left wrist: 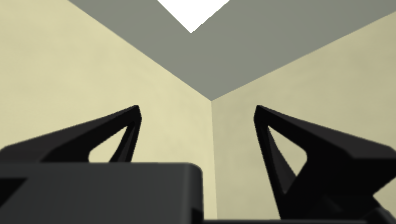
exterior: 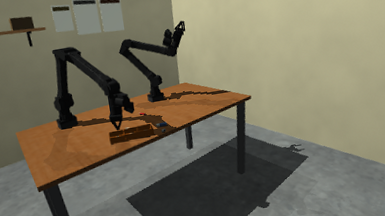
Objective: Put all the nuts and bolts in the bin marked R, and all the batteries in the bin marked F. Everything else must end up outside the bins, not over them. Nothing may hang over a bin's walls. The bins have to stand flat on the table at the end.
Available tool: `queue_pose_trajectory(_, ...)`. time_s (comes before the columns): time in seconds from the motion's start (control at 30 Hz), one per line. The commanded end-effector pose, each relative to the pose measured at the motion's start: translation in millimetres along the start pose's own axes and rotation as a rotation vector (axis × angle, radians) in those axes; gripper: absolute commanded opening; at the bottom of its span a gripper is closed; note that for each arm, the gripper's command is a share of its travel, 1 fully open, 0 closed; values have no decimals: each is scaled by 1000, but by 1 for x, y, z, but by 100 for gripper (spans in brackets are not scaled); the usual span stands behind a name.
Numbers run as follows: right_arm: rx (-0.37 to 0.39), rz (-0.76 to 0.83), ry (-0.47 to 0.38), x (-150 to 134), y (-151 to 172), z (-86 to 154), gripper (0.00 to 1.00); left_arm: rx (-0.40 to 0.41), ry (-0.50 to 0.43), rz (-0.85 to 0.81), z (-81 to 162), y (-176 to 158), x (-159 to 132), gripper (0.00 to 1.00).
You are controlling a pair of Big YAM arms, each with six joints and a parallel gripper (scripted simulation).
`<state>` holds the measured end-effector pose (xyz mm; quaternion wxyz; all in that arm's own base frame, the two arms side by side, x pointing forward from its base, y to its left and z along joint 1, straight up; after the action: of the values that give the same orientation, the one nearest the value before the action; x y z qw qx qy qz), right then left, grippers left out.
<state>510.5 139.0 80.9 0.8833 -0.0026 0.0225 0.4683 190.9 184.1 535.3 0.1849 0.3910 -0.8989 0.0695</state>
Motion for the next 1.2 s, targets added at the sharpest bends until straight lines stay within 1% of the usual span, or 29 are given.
queue_pose_trajectory(0.0, -48, 95, -67, 14, -14, 25, 11, 8, -32, -16, -1, 5, 9, 100)
queue_pose_trajectory(0.03, -64, 140, -89, 14, -15, 27, 11, 8, -32, -16, -1, 5, 9, 100)
queue_pose_trajectory(0.07, -67, 144, -93, 14, -16, 27, 11, 8, -32, -16, -1, 5, 9, 100)
queue_pose_trajectory(0.13, -47, 140, -73, 4, -11, 17, 11, 8, -32, -16, -1, 5, 9, 100)
queue_pose_trajectory(0.37, -47, 140, -71, -3, -8, 16, 11, 8, -32, -16, -1, 5, 9, 100)
queue_pose_trajectory(0.9, -48, 143, -71, -2, -3, 16, 11, 8, -32, -16, -1, 5, 9, 100)
queue_pose_trajectory(0.97, -45, 144, -68, -2, -3, 10, 11, 8, -32, -16, -1, 5, 9, 100)
queue_pose_trajectory(1.03, -17, 144, -41, -3, -2, -14, 11, 8, -32, -16, -1, 5, 9, 100)
queue_pose_trajectory(1.13, -17, 144, -41, -3, -2, -16, 11, 8, -32, -16, -1, 5, 9, 100)
queue_pose_trajectory(1.17, -25, 144, -48, -2, -3, -13, 11, 8, -32, -16, -1, 5, 9, 100)
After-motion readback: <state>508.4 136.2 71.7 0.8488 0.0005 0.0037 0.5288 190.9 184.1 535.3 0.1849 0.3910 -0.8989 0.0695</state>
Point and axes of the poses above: on each arm, the point where the finger pads meet when closed, its own z axis back along the fingers, its own y axis across the jaws, x = y × z, the point moved 5 cm from there along z, back along the fingers, and after that the axes turned 3 degrees about -z, right-handed, at the moved point
